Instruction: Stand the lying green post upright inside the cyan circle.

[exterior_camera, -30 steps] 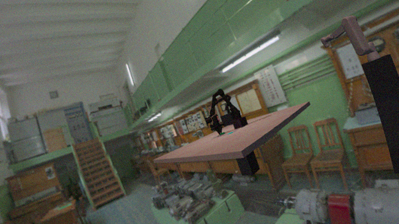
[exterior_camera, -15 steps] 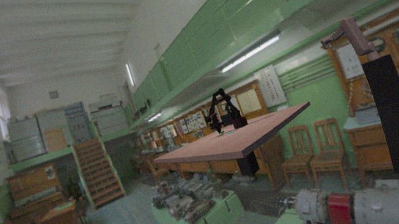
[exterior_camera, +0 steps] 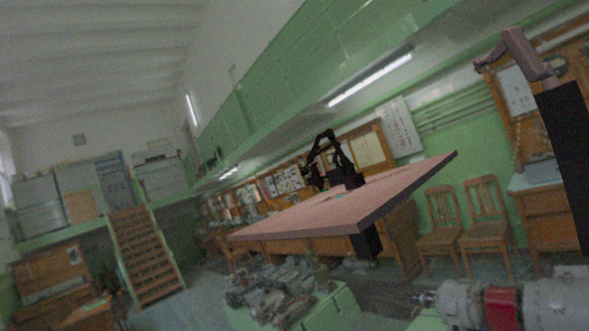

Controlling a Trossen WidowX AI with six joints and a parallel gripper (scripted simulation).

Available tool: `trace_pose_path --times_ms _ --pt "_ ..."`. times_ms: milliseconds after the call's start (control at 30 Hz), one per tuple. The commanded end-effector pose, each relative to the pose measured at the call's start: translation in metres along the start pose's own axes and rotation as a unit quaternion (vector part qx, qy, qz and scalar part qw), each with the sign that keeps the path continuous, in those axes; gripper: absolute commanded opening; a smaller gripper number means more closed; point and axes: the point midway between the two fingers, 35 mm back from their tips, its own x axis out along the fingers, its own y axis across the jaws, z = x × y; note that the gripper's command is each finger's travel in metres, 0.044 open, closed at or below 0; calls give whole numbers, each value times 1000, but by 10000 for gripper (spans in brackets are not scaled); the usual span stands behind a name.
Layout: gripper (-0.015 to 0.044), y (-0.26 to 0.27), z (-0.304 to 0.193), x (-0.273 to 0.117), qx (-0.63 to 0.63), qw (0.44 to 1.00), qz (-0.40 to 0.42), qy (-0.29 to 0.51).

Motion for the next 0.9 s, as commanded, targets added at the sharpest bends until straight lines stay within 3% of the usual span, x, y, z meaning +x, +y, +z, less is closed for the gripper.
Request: trace_pose_path --times_ms 0,467,867 --pt "23 1 1 -12 2 1000 3 -1" --pt "23 -4 -4 -56 2 1000 3 -1" --pt "23 12 -22 -61 -59 998 4 -1"
